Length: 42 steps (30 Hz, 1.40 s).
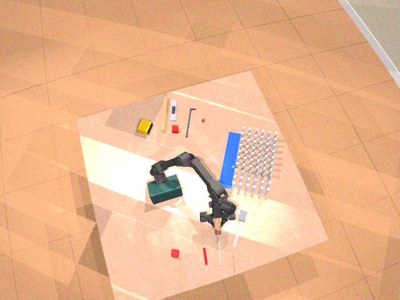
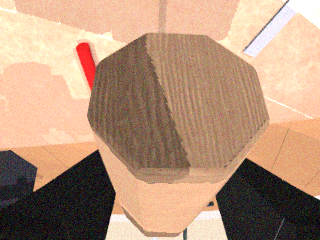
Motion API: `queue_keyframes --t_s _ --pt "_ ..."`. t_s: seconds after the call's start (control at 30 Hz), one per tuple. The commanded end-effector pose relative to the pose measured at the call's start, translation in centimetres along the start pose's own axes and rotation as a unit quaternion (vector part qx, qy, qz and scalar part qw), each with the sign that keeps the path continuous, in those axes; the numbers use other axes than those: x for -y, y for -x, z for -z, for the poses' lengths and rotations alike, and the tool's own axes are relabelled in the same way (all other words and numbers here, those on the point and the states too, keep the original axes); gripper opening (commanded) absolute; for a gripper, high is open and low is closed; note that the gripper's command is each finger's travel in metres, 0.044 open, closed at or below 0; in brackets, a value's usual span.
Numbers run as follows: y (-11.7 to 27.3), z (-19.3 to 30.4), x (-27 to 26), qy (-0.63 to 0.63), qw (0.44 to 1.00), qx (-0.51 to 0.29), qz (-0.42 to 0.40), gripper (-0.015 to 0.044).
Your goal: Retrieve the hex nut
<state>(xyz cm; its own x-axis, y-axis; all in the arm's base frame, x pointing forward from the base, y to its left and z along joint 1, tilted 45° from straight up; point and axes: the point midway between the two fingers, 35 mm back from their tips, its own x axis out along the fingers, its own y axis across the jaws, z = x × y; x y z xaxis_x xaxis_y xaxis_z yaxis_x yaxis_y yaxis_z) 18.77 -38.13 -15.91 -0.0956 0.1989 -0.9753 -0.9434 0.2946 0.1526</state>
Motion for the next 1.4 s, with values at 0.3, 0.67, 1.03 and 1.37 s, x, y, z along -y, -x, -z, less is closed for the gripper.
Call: queue_keyframes --t_s 0.3,0.67,1.03,1.37 --pt "-1.2 -0.5 0.3 -0.002 1.000 -0.005 0.000 0.0000" --pt "-2.1 -1.0 0.4 -0.002 1.000 -0.005 0.001 0.0000" --pt "-3.1 -1.6 0.6 -0.002 1.000 -0.004 0.001 0.0000" --pt "-4.0 -2.1 0.7 -0.002 1.000 -0.004 0.001 0.0000"
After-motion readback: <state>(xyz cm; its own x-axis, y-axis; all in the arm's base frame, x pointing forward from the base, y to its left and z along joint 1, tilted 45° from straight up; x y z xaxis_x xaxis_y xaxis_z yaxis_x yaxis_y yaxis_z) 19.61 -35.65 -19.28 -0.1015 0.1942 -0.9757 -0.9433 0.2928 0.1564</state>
